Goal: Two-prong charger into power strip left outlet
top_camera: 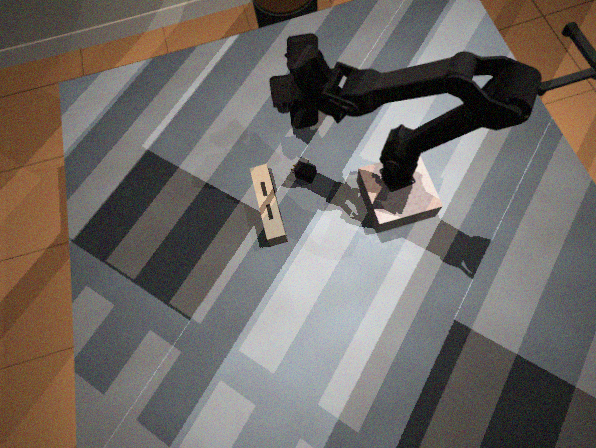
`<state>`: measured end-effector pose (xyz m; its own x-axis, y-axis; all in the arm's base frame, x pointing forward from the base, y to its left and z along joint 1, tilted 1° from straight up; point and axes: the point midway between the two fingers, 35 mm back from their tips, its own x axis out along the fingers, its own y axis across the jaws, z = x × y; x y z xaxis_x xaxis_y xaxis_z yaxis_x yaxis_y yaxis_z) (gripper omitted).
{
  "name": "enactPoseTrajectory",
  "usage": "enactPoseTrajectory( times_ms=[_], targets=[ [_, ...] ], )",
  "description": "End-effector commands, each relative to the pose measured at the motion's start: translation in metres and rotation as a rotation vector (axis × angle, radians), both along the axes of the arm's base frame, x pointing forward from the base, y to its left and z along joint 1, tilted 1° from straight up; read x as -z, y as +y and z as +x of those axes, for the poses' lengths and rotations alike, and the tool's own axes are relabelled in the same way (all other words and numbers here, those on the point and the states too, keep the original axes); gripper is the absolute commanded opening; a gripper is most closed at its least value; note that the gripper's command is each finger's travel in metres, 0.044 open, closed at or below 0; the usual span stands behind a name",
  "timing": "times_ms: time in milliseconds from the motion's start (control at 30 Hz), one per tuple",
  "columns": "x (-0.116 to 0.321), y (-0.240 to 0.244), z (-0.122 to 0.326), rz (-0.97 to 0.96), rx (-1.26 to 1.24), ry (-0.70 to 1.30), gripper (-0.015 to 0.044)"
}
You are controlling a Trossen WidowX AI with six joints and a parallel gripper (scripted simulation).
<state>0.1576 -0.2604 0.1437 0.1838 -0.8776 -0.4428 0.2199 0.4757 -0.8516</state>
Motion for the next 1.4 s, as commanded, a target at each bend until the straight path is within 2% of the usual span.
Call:
enactPoseTrajectory(
  times_ms=[0, 33, 700, 1367],
  targets=[
    [0.001, 0.000, 0.000, 0.004, 0.000, -0.001, 0.0426],
    [0.002, 0.001, 0.002, 0.016, -0.002, -0.005, 0.0440],
    [0.063, 0.040, 0.037, 0.525, 0.084, -0.136, 0.0440],
    [0.102, 0.105, 0.042, 0.999, 0.437, -0.148, 0.0440]
  ],
)
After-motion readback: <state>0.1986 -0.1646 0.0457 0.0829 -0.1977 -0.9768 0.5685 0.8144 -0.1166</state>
